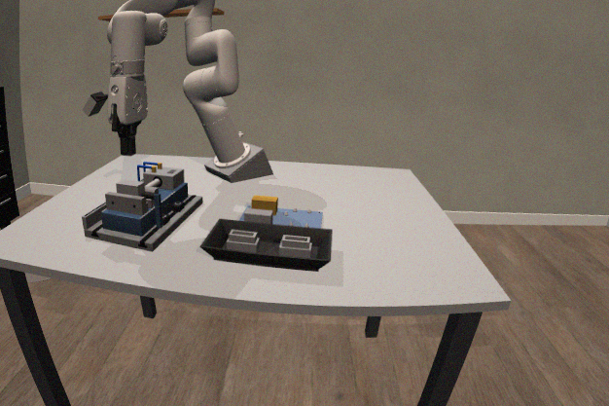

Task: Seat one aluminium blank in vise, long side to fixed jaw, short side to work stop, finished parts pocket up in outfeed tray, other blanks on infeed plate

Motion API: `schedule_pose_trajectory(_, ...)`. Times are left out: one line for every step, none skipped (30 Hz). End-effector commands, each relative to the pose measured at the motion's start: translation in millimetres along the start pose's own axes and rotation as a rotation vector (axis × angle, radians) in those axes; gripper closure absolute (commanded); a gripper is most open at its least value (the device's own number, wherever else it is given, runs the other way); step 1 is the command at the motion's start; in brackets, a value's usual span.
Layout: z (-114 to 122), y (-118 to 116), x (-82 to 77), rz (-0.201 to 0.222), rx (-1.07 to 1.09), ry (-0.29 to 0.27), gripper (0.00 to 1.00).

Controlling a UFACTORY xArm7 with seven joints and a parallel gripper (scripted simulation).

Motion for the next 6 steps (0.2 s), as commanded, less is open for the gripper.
schedule_pose_trajectory(0.1, -0.8, -1.6, -0.004, 0.000, 0.000, 1.00)
schedule_pose_trajectory(0.1, -0.8, -1.6, -0.004, 0.000, 0.000, 1.00)
schedule_pose_trajectory(0.1, -0.8, -1.6, -0.004, 0.000, 0.000, 1.00)
schedule_pose_trajectory(0.1, -0.8, -1.6, -0.004, 0.000, 0.000, 1.00)
schedule_pose_trajectory(0.1, -0.8, -1.6, -0.004, 0.000, 0.000, 1.00)
schedule_pose_trajectory(0.1, -0.8, -1.6, -0.004, 0.000, 0.000, 1.00)
Point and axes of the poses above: the point where the finger pads meet when closed, its own x axis out along the fingers, its own y axis across the jaws, z = x × y, the point moved 10 cm from there along -x, back along the fingers, and after that the axes turned 5 degrees about x, right-handed, at the moved point
